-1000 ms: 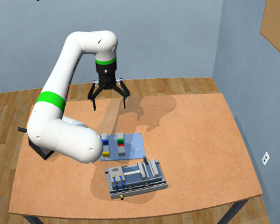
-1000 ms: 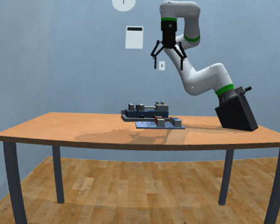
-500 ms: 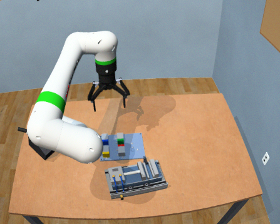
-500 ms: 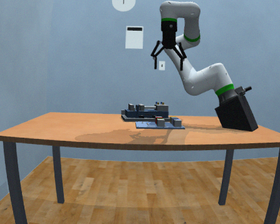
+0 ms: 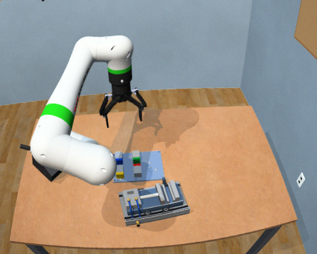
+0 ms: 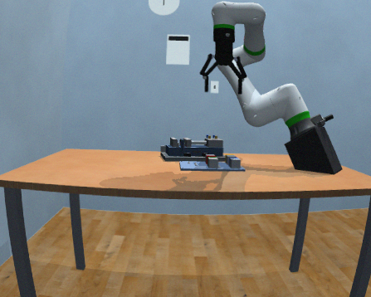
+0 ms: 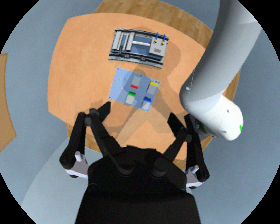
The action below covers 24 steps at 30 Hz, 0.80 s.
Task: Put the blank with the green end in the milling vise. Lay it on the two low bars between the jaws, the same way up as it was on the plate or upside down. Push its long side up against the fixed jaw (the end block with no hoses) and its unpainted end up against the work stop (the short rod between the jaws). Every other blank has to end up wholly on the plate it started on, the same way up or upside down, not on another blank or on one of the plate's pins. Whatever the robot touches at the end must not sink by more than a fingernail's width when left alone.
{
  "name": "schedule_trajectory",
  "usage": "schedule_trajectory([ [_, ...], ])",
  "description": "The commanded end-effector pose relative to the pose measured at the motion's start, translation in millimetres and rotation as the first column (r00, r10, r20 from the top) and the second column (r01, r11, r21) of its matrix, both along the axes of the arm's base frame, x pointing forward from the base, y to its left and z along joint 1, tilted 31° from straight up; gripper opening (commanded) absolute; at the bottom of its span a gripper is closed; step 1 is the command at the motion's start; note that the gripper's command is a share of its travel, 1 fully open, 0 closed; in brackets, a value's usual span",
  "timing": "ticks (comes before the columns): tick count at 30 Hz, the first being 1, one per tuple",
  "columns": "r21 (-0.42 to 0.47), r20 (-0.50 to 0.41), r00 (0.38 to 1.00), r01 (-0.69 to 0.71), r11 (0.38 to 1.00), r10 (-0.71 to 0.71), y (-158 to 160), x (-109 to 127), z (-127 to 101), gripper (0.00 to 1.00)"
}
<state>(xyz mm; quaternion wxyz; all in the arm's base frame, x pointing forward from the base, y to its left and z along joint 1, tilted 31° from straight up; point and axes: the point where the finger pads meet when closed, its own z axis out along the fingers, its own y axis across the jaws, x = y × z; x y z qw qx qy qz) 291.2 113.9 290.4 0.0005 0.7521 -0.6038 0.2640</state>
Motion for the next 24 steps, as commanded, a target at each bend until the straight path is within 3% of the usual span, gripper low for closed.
schedule_trajectory([
  [1, 0.019, 0.016, 0.999, 0.041, 0.999, -0.041, 0.1, -0.1, 0.8, 1.00],
  [11, 0.068, 0.048, 0.989, 0.137, 0.988, -0.140, 0.0, -0.4, 1.7, 1.00],
  [12, 0.065, 0.045, 0.990, 0.131, 0.989, -0.134, 0.0, -0.3, 1.6, 0.50],
  [24, 0.065, 0.045, 0.990, 0.131, 0.989, -0.134, 0.0, -0.3, 1.6, 0.50],
])
